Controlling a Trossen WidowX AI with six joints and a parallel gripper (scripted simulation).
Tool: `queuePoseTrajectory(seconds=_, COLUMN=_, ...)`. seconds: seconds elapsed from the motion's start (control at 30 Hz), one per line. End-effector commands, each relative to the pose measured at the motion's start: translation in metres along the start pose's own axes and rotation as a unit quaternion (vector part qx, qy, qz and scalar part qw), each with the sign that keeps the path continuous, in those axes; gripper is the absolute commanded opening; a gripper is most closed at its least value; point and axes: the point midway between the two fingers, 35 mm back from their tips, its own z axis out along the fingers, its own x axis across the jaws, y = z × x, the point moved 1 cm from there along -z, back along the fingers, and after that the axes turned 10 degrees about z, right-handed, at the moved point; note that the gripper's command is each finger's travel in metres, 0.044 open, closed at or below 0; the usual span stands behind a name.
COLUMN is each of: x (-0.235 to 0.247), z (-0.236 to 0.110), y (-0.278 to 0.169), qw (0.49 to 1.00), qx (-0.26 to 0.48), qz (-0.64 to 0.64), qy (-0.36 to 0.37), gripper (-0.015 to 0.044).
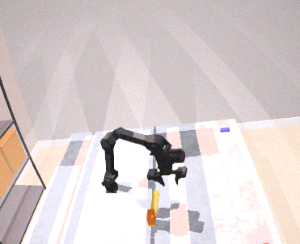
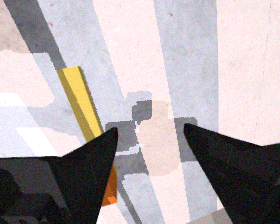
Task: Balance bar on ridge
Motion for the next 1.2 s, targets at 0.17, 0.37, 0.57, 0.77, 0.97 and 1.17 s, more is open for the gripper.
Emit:
queuePoseTrajectory(seconds=0.17, x=0.034, z=-0.011, y=-0.05, qw=0.998, qx=0.012, qz=-0.04, qy=0.044, gripper=0.0315)
queuePoseTrajectory(seconds=0.37, x=0.057, z=-0.017, y=-0.076, qw=0.995, qx=0.009, qz=-0.064, qy=0.072, gripper=0.0315)
queuePoseTrajectory(seconds=0.57, x=0.063, z=-0.019, y=-0.081, qw=0.994, qx=0.007, qz=-0.07, qy=0.079, gripper=0.0315)
queuePoseTrajectory(seconds=0.77, x=0.063, z=-0.002, y=-0.082, qw=0.994, qx=0.008, qz=-0.07, qy=0.079, gripper=0.0315)
queuePoseTrajectory(seconds=0.97, x=0.067, z=0.039, y=-0.084, qw=0.994, qx=0.008, qz=-0.07, qy=0.079, gripper=0.0315)
queuePoseTrajectory(seconds=1.17, x=0.078, z=0.079, y=-0.084, qw=0.994, qx=0.007, qz=-0.07, qy=0.079, gripper=0.0315)
